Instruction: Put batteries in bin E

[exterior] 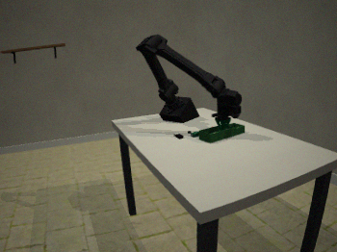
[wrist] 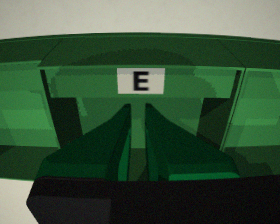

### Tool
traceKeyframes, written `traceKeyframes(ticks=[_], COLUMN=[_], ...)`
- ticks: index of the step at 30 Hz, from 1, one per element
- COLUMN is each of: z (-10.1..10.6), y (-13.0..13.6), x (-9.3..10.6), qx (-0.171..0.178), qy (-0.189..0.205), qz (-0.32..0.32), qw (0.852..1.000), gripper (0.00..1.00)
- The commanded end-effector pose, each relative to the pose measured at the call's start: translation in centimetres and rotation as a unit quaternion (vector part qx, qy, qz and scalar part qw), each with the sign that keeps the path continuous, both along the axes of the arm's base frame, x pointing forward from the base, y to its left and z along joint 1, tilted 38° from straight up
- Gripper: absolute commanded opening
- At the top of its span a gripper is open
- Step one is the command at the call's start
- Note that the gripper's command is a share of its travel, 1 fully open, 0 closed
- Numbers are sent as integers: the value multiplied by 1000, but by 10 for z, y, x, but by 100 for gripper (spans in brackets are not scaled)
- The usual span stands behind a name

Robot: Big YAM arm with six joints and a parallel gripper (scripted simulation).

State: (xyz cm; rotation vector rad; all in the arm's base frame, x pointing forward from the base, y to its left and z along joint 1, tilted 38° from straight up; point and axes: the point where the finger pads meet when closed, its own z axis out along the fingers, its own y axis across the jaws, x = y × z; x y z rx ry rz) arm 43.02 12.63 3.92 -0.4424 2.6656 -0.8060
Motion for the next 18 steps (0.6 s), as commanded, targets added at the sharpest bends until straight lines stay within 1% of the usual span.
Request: traceKeyframes(ticks=[1,18], z=[5,5], y=[-6,-8], x=[3,2], qx=[5,6], qy=[-8,-8], qz=[-5,-4], qw=[1000,1000], gripper=[9,9])
